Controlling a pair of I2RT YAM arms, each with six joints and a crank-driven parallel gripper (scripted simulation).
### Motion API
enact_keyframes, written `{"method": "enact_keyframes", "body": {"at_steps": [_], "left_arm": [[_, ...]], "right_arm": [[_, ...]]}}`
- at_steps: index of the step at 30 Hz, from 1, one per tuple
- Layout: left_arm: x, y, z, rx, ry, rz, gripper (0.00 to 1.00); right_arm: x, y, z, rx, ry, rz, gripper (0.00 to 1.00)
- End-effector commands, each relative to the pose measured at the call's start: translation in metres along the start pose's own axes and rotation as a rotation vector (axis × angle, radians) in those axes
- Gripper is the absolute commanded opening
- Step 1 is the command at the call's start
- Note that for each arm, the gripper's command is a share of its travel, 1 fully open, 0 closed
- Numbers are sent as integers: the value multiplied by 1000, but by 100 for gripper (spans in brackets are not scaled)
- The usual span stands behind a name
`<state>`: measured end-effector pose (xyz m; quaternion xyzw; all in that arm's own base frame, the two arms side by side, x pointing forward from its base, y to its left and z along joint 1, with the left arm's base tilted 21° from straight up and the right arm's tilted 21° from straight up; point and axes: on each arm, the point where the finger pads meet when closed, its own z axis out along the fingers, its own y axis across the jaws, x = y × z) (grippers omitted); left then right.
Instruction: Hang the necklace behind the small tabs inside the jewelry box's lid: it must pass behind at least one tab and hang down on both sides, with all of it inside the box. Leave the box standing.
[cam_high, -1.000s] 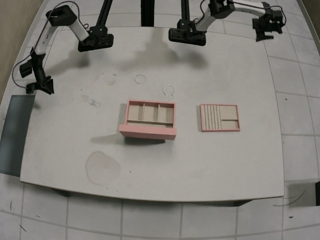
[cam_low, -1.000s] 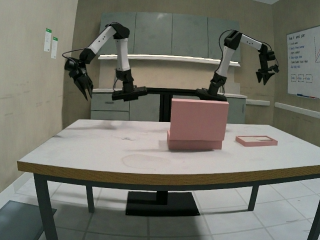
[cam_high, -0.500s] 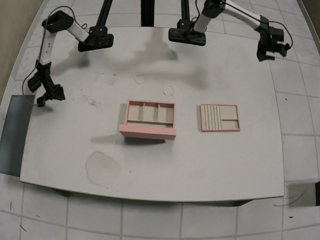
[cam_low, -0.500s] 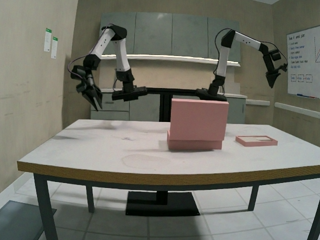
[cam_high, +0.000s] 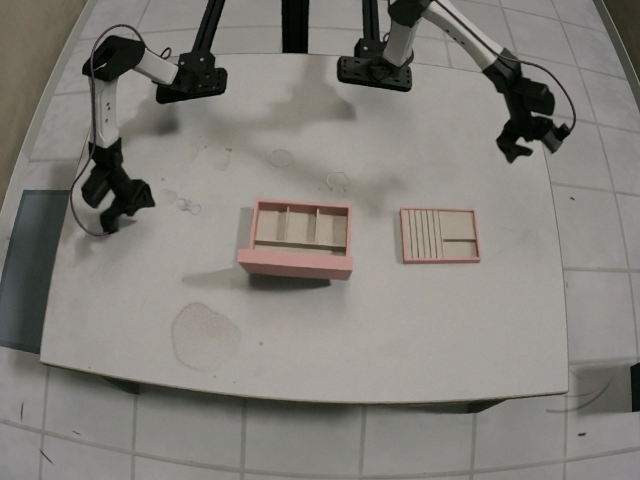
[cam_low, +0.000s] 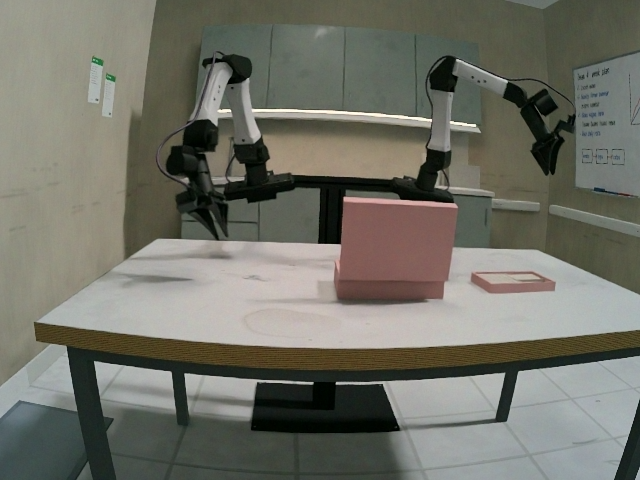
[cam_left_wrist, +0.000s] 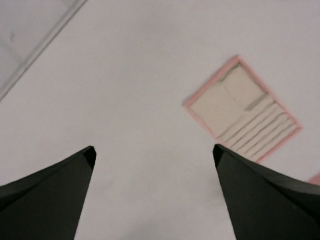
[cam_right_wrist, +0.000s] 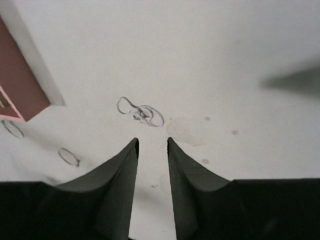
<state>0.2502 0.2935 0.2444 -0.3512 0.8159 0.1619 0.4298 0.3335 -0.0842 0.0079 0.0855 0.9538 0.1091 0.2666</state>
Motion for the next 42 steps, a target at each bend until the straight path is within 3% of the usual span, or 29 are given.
{"method": "enact_keyframes", "body": {"at_steps": [1, 5, 8, 9, 22, 26, 29, 32, 35, 37, 39, 41, 42], "left_arm": [[-40, -27, -9, 22, -187, 44, 100], [-50, -73, -18, 113, -265, 98, 100], [-52, -84, -18, 135, -279, 114, 100], [-53, -96, -23, 162, -298, 121, 100], [-58, -233, -98, 504, -543, 213, 100], [-55, -250, -112, 554, -577, 235, 100], [-51, -275, -139, 645, -633, 248, 100], [-47, -292, -159, 707, -667, 243, 100], [-37, -303, -166, 746, -661, 253, 100], [-30, -304, -160, 742, -632, 266, 100], [-46, -301, -179, 761, -681, 251, 100], [-46, -301, -179, 761, -681, 251, 100], [-40, -305, -177, 776, -663, 258, 100]], "right_arm": [[3, 1, 15, 91, 23, 27, 25], [11, 13, 28, 134, 59, 22, 25], [10, 17, 29, 145, 56, 18, 25], [24, 19, 34, 153, 92, 19, 25], [56, 54, 67, 316, 152, -32, 25], [45, 62, 71, 333, 122, -46, 25], [76, 64, 74, 384, 178, -66, 25], [70, 73, 81, 405, 137, -78, 25], [81, 74, 81, 414, 156, -96, 25], [65, 81, 81, 395, 122, -93, 25], [98, 74, 78, 402, 226, -117, 25], [98, 74, 78, 402, 226, -117, 25], [73, 85, 77, 370, 164, -118, 25]]}}
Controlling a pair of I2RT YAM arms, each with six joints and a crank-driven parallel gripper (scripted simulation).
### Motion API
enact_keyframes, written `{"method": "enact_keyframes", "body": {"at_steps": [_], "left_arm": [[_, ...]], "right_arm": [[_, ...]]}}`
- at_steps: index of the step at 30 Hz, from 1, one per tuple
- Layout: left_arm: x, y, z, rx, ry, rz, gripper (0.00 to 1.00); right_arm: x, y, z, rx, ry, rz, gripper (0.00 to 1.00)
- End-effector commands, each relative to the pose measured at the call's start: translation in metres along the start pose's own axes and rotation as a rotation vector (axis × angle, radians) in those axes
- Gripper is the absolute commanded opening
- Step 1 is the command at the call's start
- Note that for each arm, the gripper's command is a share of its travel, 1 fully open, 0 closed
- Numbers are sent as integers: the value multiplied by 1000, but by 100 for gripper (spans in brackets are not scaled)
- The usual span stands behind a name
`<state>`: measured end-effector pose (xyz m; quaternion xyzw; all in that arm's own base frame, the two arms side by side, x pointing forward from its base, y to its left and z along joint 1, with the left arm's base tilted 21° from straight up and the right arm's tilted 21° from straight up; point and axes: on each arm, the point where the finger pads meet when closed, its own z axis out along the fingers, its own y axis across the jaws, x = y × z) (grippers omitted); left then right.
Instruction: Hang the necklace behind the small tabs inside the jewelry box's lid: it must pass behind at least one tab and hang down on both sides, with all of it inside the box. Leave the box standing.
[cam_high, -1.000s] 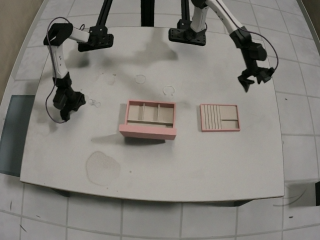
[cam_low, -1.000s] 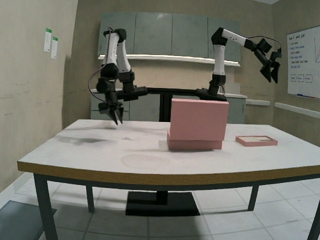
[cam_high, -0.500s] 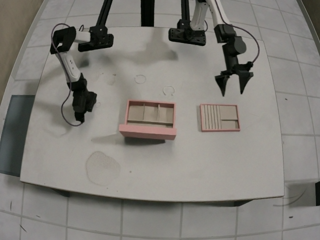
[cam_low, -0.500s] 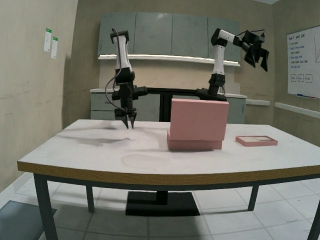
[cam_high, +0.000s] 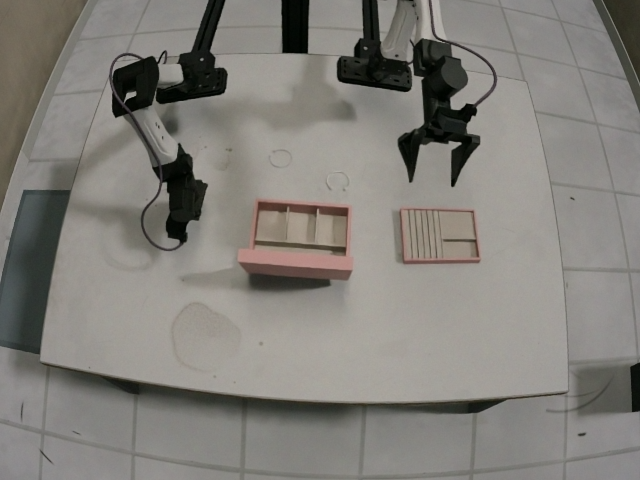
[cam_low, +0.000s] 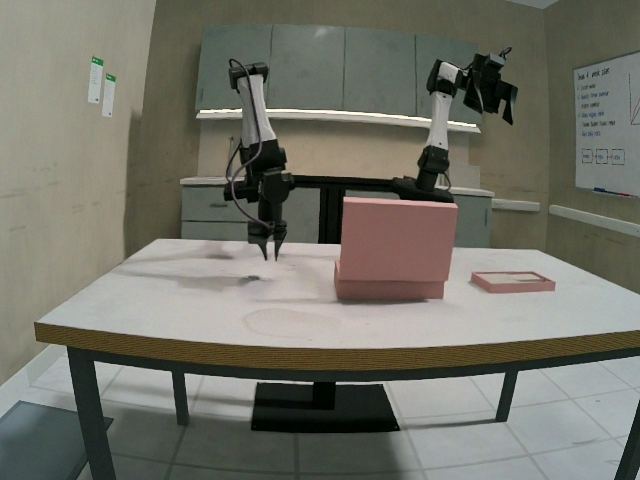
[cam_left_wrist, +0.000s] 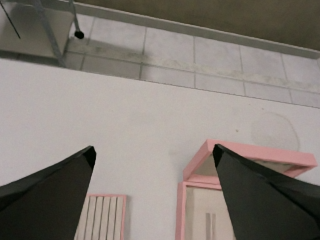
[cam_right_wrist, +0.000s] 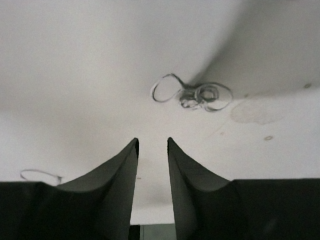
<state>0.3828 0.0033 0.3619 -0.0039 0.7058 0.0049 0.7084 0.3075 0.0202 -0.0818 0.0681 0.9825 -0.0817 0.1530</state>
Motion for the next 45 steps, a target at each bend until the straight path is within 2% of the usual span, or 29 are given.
{"method": "enact_keyframes", "body": {"at_steps": [1, 4, 10, 45], "left_arm": [[-32, -9, -6, 33, -102, 14, 100], [-21, -7, -4, 29, -70, 9, 100], [-20, -6, -4, 27, -69, 9, 100], [-20, -6, -4, 26, -69, 9, 100]], "right_arm": [[-28, 11, -13, -23, -85, 14, 25], [-30, 3, -11, -7, -90, 35, 25], [-17, 3, 4, -9, -46, 10, 25], [-20, 5, 33, -22, -46, 5, 25]]}}
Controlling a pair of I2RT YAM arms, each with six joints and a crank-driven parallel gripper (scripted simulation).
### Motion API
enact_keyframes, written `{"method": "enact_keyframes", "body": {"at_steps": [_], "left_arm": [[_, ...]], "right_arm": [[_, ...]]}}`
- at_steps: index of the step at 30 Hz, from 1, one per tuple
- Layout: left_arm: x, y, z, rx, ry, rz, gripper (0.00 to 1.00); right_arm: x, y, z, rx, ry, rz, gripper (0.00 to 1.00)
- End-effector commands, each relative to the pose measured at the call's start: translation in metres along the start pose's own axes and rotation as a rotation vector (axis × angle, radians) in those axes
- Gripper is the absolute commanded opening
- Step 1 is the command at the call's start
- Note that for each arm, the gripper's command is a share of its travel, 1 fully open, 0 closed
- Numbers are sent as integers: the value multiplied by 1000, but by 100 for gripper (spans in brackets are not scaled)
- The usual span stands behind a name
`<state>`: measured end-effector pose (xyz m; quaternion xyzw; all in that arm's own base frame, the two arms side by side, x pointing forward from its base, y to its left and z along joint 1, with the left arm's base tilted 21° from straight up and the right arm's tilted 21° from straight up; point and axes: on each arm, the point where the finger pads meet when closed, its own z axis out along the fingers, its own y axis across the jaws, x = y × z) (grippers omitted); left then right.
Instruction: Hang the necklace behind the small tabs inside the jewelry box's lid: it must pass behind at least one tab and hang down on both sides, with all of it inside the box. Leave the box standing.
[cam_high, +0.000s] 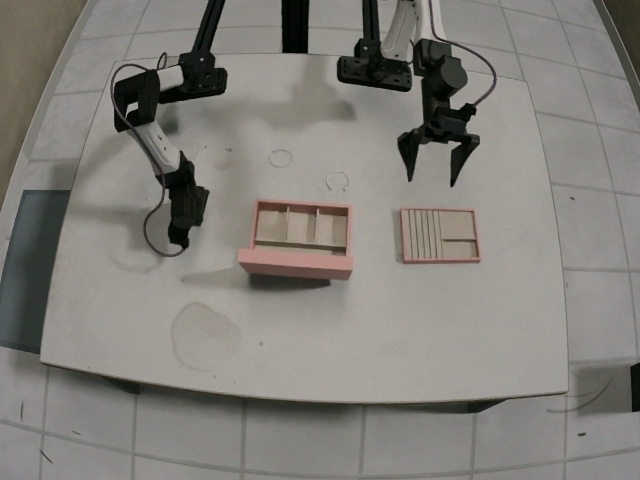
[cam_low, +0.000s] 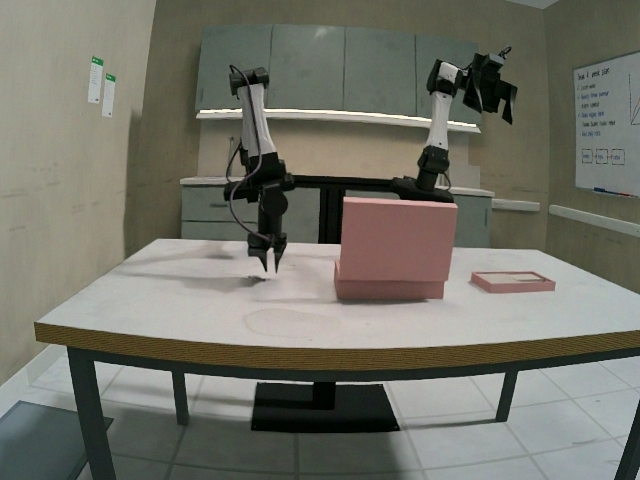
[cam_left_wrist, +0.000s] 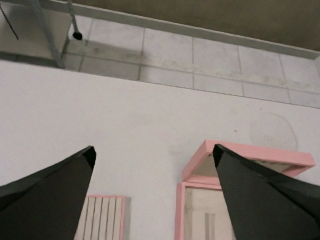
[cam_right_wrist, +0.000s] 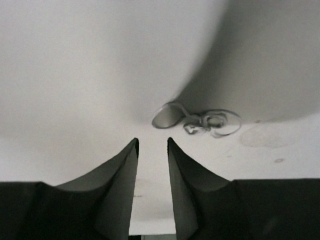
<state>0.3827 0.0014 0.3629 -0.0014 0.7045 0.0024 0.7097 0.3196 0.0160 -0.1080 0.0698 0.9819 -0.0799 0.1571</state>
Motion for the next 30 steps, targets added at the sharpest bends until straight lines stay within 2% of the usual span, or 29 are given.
{"method": "enact_keyframes", "body": {"at_steps": [1, 18, 30], "left_arm": [[-20, -5, -4, 19, -66, 9, 100], [-20, -5, -4, 19, -66, 9, 100], [-20, -5, -4, 19, -66, 9, 100]], "right_arm": [[-14, 3, 5, -17, -34, -1, 25], [-15, 4, 19, -18, -38, -3, 25], [-16, 4, 17, -18, -39, -7, 25]]}}
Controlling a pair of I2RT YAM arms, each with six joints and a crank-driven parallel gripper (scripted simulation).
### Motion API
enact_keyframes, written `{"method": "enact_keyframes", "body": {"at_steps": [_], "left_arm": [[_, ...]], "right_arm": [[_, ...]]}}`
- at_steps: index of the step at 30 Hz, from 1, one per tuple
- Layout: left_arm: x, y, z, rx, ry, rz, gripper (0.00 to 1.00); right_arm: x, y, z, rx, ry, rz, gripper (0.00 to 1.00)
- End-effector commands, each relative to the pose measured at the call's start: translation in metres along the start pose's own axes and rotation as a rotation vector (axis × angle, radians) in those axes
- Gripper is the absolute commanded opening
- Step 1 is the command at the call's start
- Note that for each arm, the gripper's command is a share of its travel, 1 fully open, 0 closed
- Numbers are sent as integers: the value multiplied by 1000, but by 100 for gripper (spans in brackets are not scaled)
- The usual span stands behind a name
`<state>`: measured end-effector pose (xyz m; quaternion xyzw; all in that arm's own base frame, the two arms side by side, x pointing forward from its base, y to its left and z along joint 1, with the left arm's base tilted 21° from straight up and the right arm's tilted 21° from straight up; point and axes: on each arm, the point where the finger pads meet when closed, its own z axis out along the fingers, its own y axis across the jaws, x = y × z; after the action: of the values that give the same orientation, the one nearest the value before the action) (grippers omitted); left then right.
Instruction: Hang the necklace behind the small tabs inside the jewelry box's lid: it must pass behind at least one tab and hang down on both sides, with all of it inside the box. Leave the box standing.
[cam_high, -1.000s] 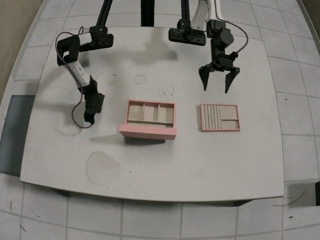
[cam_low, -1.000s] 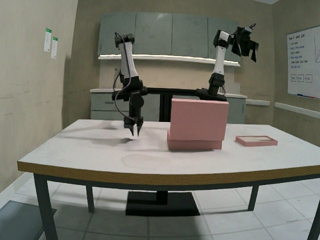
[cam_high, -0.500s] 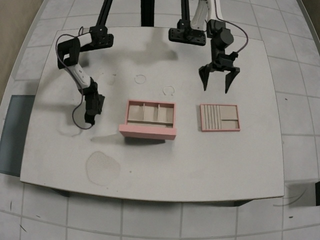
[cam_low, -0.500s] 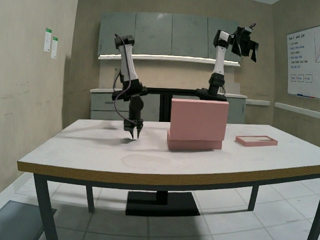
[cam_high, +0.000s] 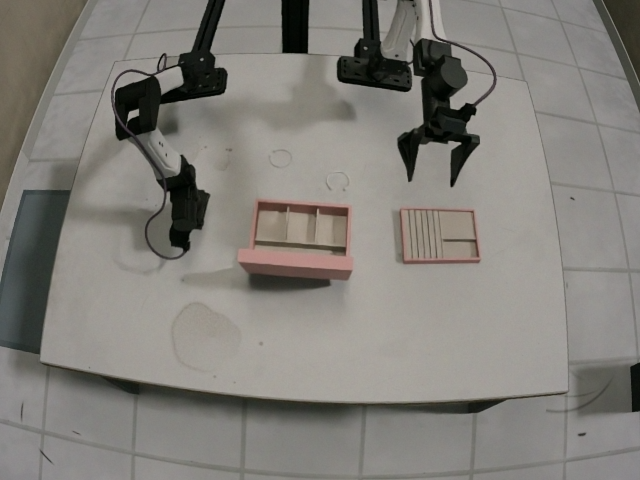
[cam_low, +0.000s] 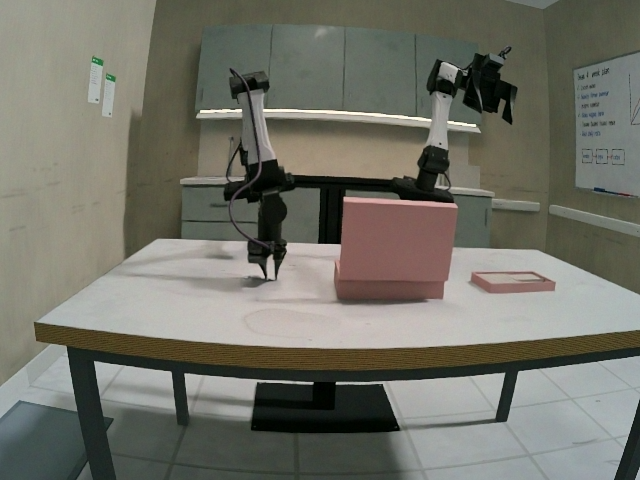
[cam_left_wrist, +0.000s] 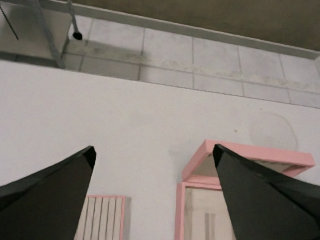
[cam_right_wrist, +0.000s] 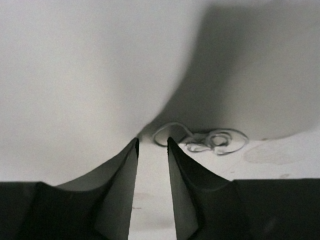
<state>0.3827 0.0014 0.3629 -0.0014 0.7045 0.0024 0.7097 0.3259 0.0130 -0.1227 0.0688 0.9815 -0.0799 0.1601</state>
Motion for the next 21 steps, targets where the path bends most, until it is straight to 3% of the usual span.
{"method": "enact_keyframes", "body": {"at_steps": [1, 11, 15, 16, 21], "left_arm": [[-20, -5, -4, 19, -66, 9, 100], [-20, -5, -4, 19, -66, 9, 100], [-20, -5, -4, 19, -66, 9, 100], [-20, -5, -4, 19, -66, 9, 100], [-20, -5, -4, 19, -66, 9, 100]], "right_arm": [[-8, 3, 1, -14, -20, -6, 25], [2, -1, 3, -8, 0, -5, 25], [-12, 4, -3, -14, -26, -11, 25], [-12, 4, -3, -14, -25, -10, 0], [-12, 4, -3, -14, -25, -10, 0]]}}
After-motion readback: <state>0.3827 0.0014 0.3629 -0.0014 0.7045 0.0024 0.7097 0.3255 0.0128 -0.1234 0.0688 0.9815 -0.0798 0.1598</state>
